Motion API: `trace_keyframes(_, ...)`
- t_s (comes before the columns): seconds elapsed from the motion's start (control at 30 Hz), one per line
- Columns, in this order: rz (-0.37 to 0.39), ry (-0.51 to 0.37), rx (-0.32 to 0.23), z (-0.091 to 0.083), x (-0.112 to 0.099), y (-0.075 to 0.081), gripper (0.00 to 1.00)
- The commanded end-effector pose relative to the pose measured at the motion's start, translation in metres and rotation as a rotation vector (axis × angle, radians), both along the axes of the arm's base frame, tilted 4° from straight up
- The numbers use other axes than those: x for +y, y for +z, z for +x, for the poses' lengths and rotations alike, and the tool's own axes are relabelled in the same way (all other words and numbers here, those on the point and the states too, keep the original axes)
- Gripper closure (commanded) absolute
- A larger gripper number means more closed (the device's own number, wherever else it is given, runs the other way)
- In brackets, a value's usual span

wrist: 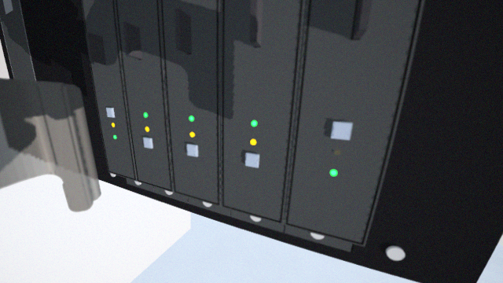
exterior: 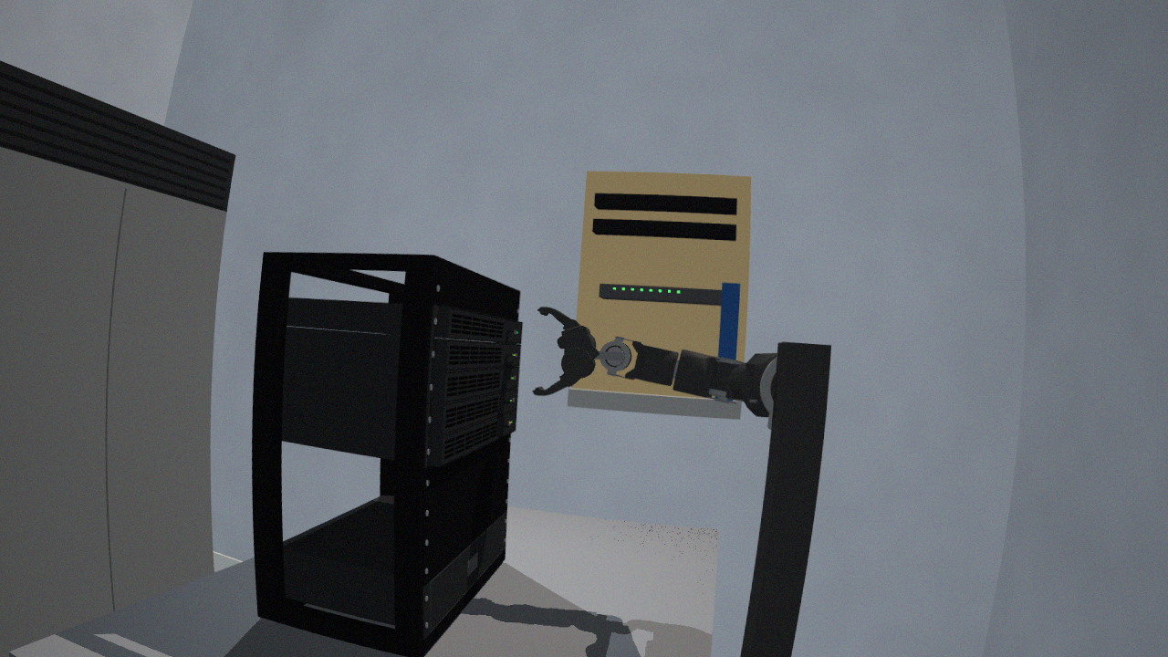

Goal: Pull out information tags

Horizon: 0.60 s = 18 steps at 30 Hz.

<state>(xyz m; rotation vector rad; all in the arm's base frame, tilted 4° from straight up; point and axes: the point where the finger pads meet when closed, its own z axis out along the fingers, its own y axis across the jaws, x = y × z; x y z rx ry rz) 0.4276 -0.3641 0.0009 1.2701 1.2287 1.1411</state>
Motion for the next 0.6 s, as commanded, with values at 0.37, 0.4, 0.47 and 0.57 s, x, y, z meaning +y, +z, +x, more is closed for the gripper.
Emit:
trace_keyframes(0.37, -0.002, 0.001, 0.001, 0.001, 0.000, 0.024, 0.00)
trace_keyframes(0.4, -0.002, 0.001, 0.001, 0.002, 0.000, 0.032, 0.00)
trace_keyframes(0.47, -0.002, 0.001, 0.001, 0.002, 0.000, 0.044, 0.00)
trace_keyframes(0.57, -0.002, 0.001, 0.001, 0.003, 0.000, 0.047, 0.00)
